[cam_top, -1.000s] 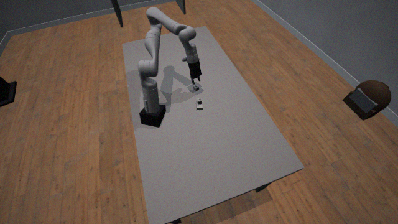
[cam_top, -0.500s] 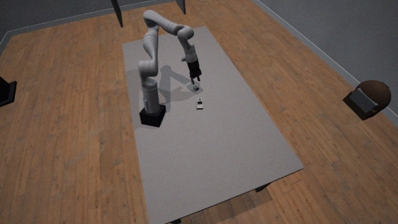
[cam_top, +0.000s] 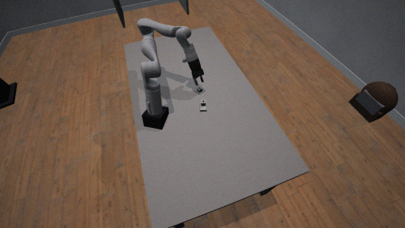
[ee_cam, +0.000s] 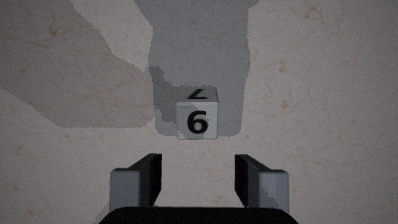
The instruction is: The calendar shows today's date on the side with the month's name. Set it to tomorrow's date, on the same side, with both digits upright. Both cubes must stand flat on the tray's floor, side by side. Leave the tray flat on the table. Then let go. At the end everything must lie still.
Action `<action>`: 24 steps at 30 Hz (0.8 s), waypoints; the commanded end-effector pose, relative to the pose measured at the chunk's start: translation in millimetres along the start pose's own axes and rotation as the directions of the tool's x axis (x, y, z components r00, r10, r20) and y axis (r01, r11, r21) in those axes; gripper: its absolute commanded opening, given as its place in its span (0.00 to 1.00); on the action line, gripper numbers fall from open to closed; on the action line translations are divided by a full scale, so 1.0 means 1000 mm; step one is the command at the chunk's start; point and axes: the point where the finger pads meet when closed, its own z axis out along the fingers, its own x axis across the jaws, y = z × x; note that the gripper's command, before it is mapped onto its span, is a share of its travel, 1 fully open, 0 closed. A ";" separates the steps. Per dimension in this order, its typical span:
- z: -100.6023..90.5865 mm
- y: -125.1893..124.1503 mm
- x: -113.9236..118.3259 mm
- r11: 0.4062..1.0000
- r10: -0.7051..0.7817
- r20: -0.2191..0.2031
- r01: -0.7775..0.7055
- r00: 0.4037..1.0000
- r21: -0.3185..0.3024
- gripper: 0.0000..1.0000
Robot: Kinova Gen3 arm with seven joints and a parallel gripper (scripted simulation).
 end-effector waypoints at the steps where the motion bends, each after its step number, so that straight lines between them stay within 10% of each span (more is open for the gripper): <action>1: 0.000 -0.003 -0.001 1.000 -0.018 -0.003 0.018 1.000 -0.009 0.90; 24: 0.001 -0.005 -0.002 0.982 -0.019 0.008 0.020 1.000 -0.186 0.90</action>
